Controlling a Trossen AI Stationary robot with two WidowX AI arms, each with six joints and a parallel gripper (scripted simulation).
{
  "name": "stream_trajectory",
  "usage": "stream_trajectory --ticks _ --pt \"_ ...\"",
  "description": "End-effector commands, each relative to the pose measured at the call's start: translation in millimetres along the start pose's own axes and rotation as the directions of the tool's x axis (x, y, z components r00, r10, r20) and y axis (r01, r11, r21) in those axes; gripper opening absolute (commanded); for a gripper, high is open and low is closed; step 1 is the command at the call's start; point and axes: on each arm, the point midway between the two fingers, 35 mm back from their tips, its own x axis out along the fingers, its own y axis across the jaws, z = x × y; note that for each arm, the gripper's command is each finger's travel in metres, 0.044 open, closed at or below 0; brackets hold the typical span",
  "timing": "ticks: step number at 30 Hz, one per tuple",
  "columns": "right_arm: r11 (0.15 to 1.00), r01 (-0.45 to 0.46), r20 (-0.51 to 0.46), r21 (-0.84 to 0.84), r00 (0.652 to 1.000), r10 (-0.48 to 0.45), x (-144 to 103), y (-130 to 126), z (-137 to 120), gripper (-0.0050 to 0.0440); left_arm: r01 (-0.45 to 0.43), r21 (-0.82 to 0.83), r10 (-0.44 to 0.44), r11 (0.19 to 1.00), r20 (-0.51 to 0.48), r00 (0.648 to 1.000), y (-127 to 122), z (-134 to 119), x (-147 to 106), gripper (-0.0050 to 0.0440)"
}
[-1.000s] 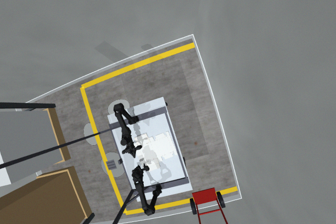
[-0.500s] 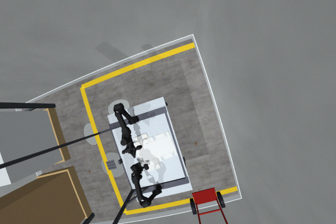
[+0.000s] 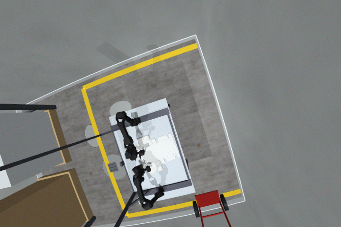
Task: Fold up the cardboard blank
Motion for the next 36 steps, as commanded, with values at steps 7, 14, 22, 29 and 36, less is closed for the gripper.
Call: stream_trajectory --ticks 7,14,22,29,36 --pt "1.000 -0.007 0.026 0.006 1.000 0.007 -9.1 1.2 3.6 0.0329 0.004 -0.042 -0.020 0.999 -0.380 0.925 -27.6 -47.1 45.3 0.0323" --pt "1.000 -0.007 0.026 0.006 1.000 0.007 -9.1 1.2 3.6 0.0329 -0.028 -0.035 0.000 0.999 -0.640 0.768 -46.2 -100.0 60.5 0.0323" --pt "1.000 -0.007 0.026 0.006 1.000 0.007 -9.1 1.2 3.6 0.0329 -0.071 0.009 0.048 0.997 -0.823 0.566 -58.3 -145.5 58.5 0.0323" --pt "1.000 -0.007 0.026 0.006 1.000 0.007 -9.1 1.2 3.6 0.0329 -0.091 0.043 0.080 0.995 -0.887 0.455 -64.1 -165.7 55.9 0.0323" --pt "0.999 -0.032 0.024 0.005 0.999 0.032 17.1 0.4 4.2 0.0329 -0.077 0.015 0.049 0.997 -0.887 0.460 -60.8 -188.8 67.5 0.0323"
